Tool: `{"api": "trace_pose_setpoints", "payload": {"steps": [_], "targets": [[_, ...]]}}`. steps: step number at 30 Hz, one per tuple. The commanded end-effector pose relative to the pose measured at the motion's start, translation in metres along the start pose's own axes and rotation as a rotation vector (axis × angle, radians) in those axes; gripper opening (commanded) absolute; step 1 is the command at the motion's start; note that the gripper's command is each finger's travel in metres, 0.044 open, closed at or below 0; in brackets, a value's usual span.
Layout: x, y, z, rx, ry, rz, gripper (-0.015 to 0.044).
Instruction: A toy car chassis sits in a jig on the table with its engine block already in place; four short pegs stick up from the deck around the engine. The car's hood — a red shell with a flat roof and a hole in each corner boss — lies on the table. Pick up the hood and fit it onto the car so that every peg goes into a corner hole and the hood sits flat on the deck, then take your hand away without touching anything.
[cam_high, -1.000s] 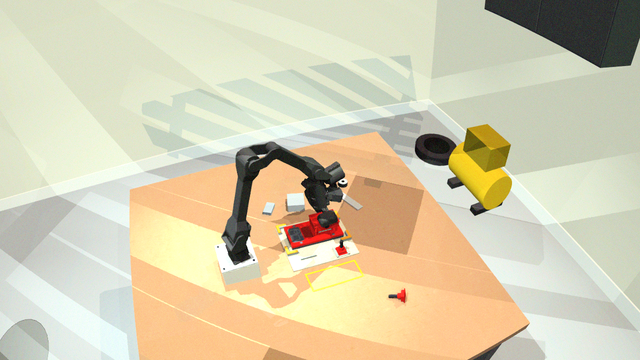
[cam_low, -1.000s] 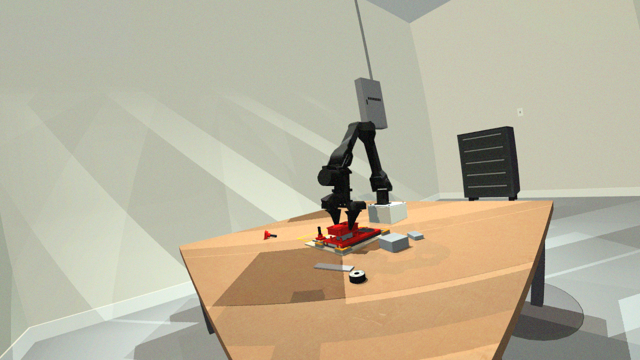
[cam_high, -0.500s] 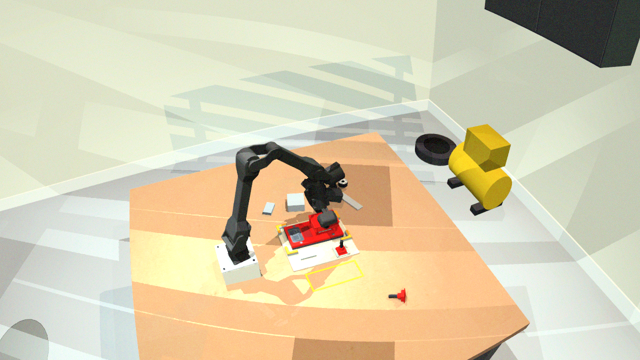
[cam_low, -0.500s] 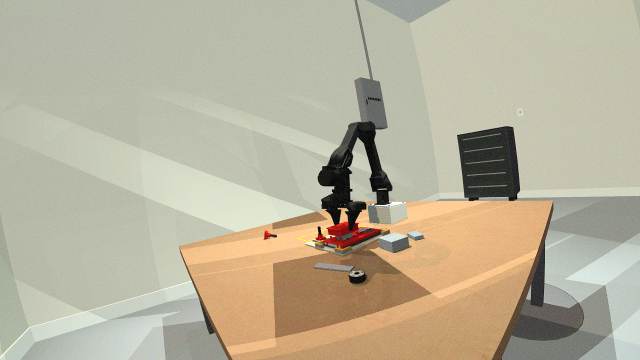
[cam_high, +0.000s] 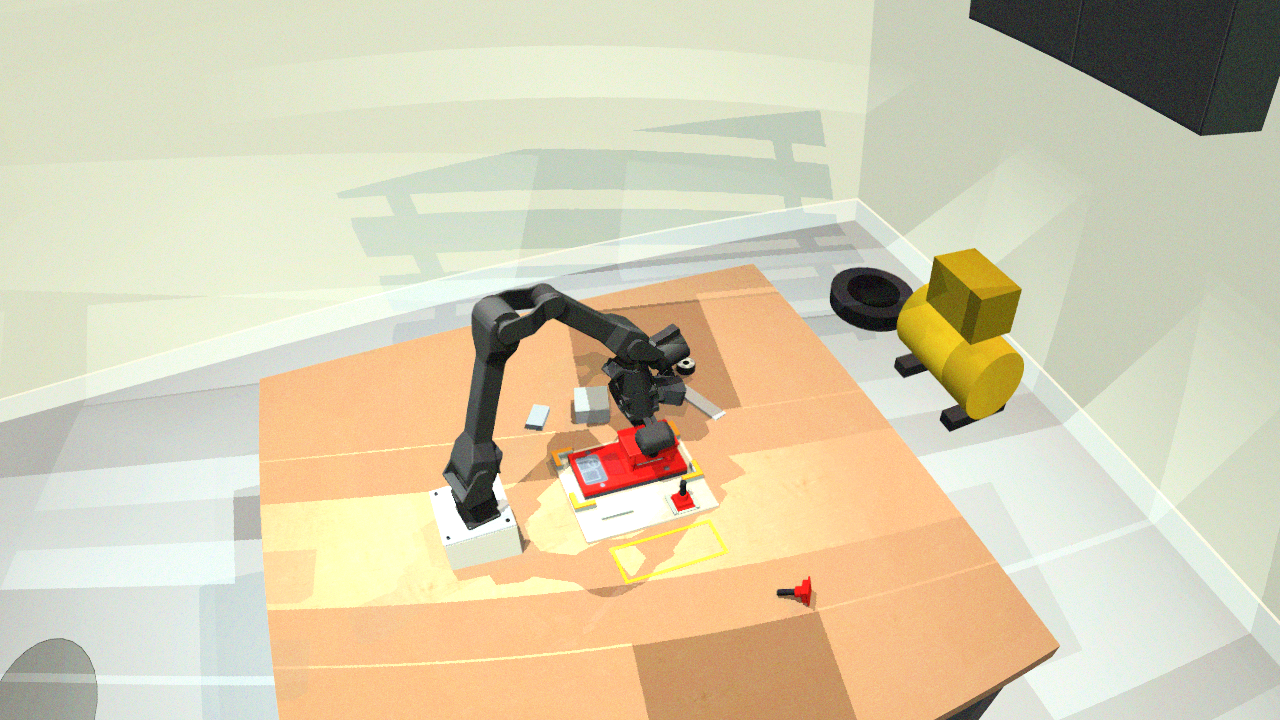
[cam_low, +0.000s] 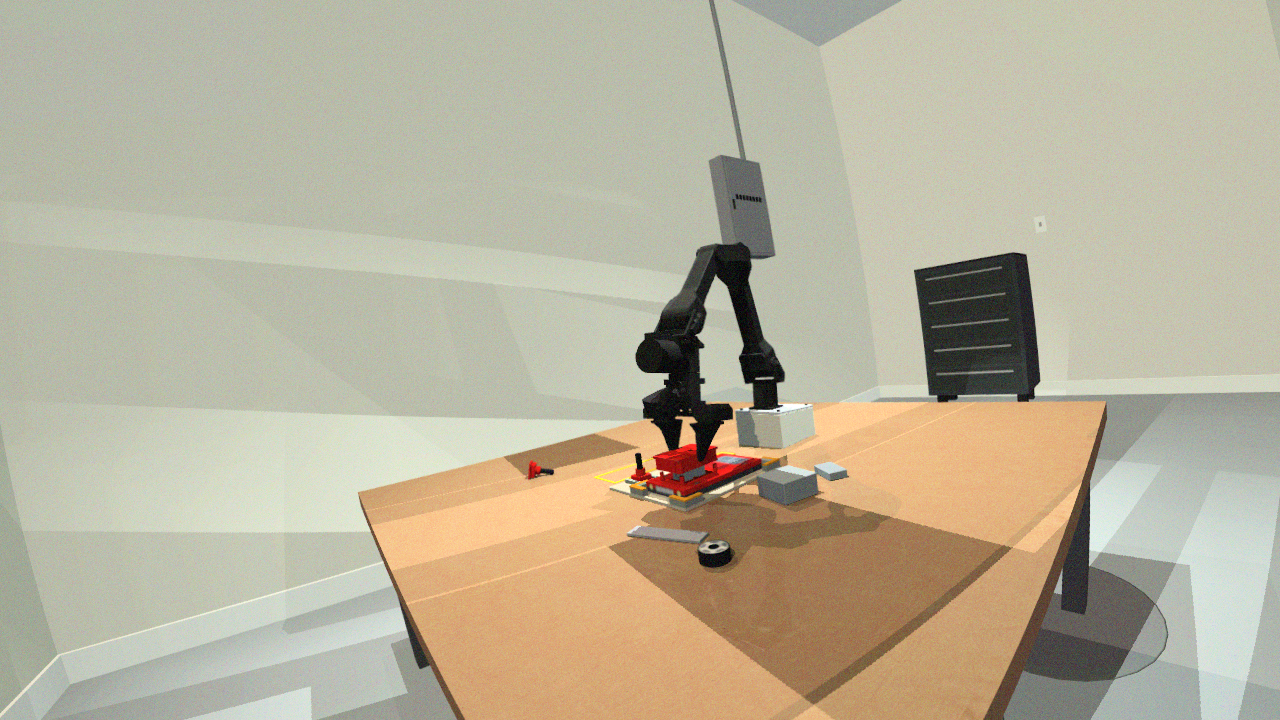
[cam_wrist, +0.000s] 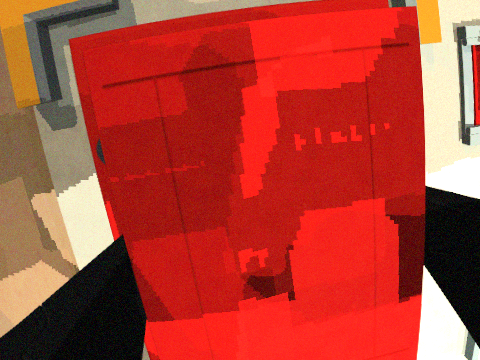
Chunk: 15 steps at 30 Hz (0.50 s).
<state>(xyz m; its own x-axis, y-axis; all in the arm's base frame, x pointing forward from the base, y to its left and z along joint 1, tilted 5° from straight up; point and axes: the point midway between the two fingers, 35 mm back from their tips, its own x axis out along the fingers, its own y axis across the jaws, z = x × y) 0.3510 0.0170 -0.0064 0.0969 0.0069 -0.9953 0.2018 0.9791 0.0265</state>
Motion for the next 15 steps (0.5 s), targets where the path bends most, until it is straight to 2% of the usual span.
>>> {"api": "trace_pose_setpoints", "payload": {"steps": [1, 15], "targets": [[0.0022, 0.0002, -0.0004, 0.002, 0.001, 0.001, 0.0000], [0.0089, 0.0001, -0.0014, 0.002, 0.001, 0.001, 0.0000]]}}
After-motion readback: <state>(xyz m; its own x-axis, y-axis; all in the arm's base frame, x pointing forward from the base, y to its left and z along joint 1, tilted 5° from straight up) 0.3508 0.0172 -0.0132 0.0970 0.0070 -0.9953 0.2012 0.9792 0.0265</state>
